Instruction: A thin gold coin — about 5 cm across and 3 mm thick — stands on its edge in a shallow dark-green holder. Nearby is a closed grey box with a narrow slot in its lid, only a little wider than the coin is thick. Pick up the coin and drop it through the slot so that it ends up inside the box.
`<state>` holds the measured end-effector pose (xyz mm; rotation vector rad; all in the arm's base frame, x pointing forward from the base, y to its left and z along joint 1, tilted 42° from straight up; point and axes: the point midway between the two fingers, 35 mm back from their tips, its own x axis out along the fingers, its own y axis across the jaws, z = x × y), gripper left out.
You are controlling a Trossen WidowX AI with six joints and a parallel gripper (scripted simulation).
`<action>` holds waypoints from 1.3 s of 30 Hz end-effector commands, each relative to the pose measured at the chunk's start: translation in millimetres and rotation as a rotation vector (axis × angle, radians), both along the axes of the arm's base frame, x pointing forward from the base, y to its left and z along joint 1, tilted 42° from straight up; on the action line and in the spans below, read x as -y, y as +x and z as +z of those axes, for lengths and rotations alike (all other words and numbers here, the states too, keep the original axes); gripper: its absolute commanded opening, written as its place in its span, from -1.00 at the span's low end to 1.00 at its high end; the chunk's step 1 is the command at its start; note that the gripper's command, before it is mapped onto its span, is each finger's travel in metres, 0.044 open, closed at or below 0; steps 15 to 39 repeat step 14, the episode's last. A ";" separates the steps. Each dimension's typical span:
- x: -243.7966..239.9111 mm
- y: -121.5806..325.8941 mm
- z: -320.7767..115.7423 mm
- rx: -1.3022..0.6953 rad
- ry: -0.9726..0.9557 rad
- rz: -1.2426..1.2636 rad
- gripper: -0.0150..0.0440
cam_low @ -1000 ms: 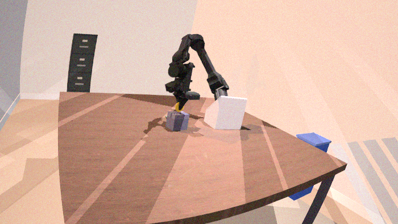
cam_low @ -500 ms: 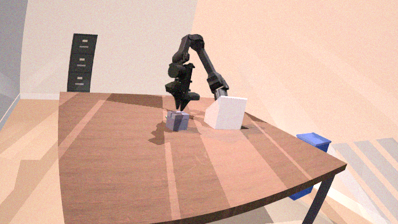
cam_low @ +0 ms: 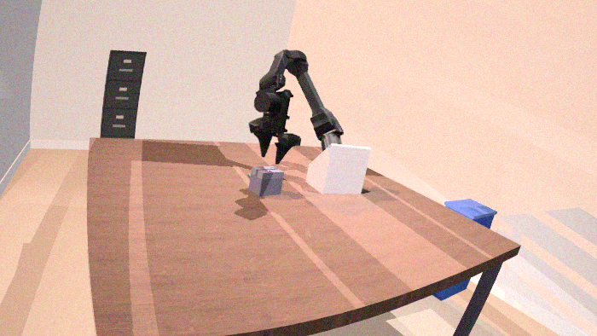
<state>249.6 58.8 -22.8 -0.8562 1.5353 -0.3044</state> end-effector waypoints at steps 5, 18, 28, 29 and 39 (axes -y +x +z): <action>-28.2 -5.9 33.7 -0.001 -0.002 0.000 1.00; -28.2 -5.9 33.7 -0.001 -0.002 0.000 1.00; -28.2 -5.9 33.7 -0.001 -0.002 0.000 1.00; -28.2 -5.9 33.7 -0.001 -0.002 0.000 1.00; -28.2 -5.9 33.7 -0.001 -0.002 0.000 1.00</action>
